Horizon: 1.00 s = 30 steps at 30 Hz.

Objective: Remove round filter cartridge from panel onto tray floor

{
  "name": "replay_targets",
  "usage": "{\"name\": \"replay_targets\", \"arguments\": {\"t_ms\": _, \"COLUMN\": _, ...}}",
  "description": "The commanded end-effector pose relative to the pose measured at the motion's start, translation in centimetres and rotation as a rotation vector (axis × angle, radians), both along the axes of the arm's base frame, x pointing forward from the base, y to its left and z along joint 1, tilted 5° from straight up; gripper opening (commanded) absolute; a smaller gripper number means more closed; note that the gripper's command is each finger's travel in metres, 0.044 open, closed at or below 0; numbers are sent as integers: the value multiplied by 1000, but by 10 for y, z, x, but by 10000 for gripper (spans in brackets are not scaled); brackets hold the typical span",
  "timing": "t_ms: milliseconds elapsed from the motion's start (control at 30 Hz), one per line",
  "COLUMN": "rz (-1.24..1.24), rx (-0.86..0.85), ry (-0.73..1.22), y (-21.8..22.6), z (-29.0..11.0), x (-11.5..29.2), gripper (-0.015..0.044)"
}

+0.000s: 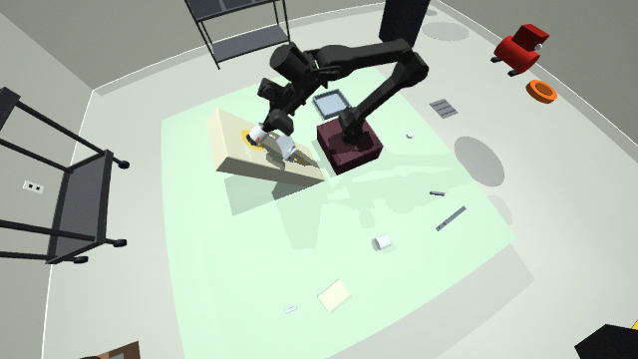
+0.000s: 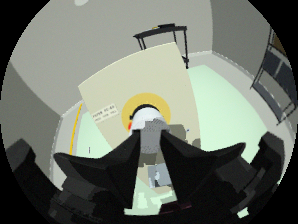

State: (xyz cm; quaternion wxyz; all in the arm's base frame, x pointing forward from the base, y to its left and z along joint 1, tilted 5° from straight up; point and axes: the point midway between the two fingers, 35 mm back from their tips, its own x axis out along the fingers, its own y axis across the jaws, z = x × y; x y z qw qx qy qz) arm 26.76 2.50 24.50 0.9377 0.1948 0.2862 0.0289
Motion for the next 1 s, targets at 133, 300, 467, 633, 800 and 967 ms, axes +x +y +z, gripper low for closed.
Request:
{"name": "replay_targets", "arguments": {"t_ms": 133, "rz": -5, "rx": 9, "ry": -8, "y": -2, "z": 7, "x": -15, "gripper": 0}}
{"name": "replay_targets", "arguments": {"t_ms": 300, "rz": -5, "rx": 9, "ry": -7, "y": -2, "z": -7, "x": -23, "gripper": 0}}
{"name": "replay_targets", "arguments": {"t_ms": 467, "rz": -5, "rx": 9, "ry": -6, "y": -2, "z": -24, "x": -30, "gripper": 0}}
{"name": "replay_targets", "arguments": {"t_ms": 633, "rz": -5, "rx": 9, "ry": -6, "y": -3, "z": -40, "x": -37, "gripper": 0}}
{"name": "replay_targets", "arguments": {"t_ms": 800, "rz": -5, "rx": 9, "ry": -5, "y": -3, "z": -57, "x": -44, "gripper": 0}}
{"name": "replay_targets", "arguments": {"t_ms": 967, "rz": -9, "rx": 10, "ry": 6, "y": -3, "z": -57, "x": -43, "gripper": 79}}
